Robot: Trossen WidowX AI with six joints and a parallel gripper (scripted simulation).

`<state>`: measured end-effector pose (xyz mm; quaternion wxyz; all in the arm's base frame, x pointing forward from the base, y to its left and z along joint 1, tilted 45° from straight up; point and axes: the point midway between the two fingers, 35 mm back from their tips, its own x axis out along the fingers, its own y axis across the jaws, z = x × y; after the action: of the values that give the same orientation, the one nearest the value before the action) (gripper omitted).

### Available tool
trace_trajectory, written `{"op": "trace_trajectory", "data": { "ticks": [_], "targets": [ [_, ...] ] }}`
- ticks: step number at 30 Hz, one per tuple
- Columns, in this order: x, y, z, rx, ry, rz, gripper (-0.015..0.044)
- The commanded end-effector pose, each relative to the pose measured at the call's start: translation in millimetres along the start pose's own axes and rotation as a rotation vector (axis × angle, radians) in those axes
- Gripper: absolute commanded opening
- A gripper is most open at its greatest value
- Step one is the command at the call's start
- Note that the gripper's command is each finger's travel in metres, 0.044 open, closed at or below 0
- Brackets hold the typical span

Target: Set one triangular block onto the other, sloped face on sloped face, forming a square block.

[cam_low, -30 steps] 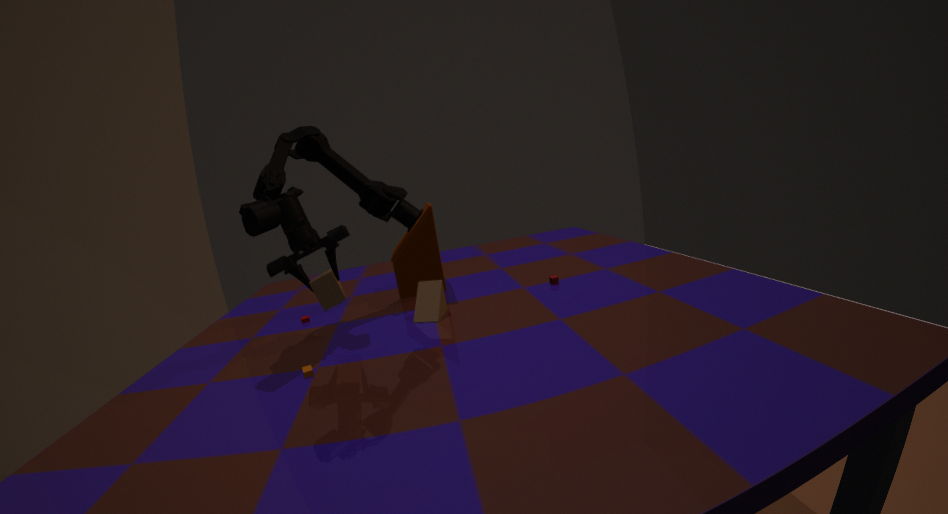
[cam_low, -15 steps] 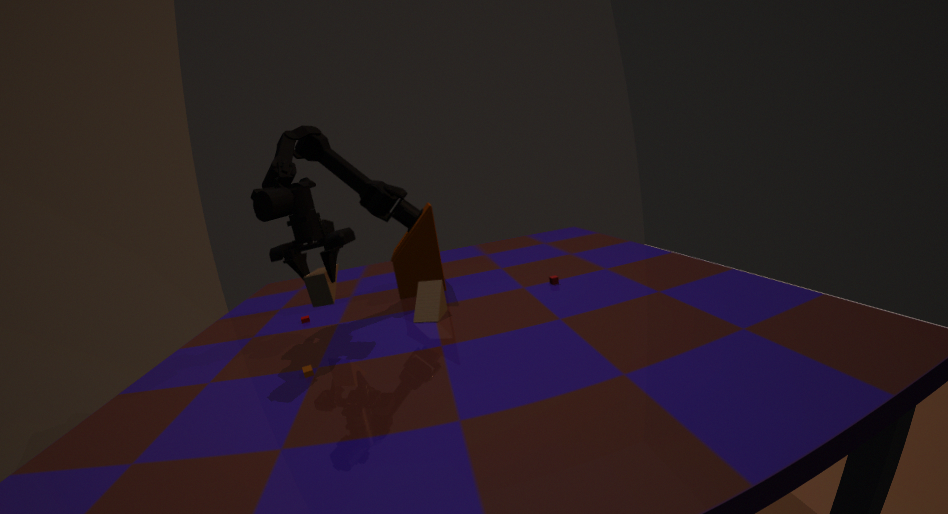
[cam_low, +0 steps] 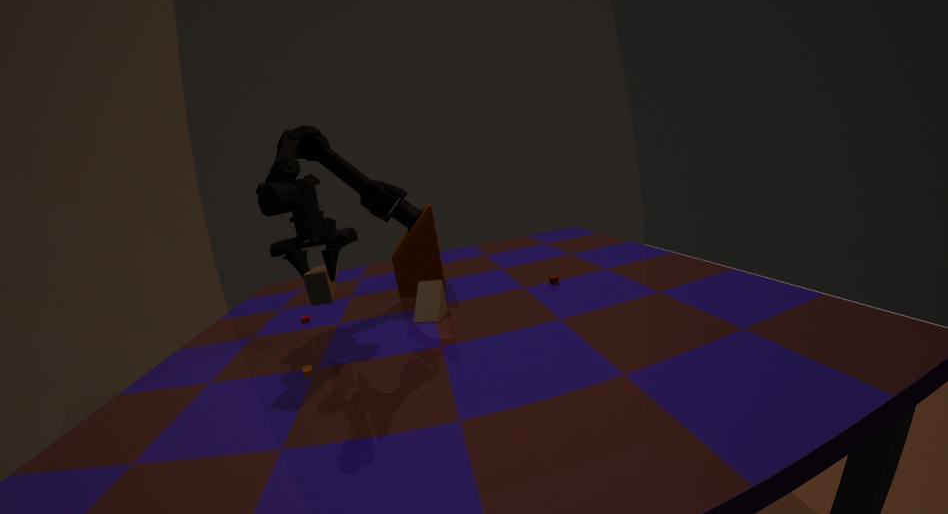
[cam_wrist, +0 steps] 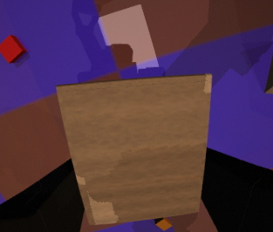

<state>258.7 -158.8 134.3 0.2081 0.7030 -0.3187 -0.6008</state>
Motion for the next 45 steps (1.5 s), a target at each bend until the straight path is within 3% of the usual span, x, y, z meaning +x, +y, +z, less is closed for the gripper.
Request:
{"op": "trace_trajectory", "data": {
  "ticks": [1, 45],
  "targets": [
    [-1.8, -4.3, -2.9, -0.128, 0.002, 0.002, 0.0000],
    [-13.2, -56.3, -22.0, -1.653, 0.033, -0.031, 0.0000]
  ]
}}
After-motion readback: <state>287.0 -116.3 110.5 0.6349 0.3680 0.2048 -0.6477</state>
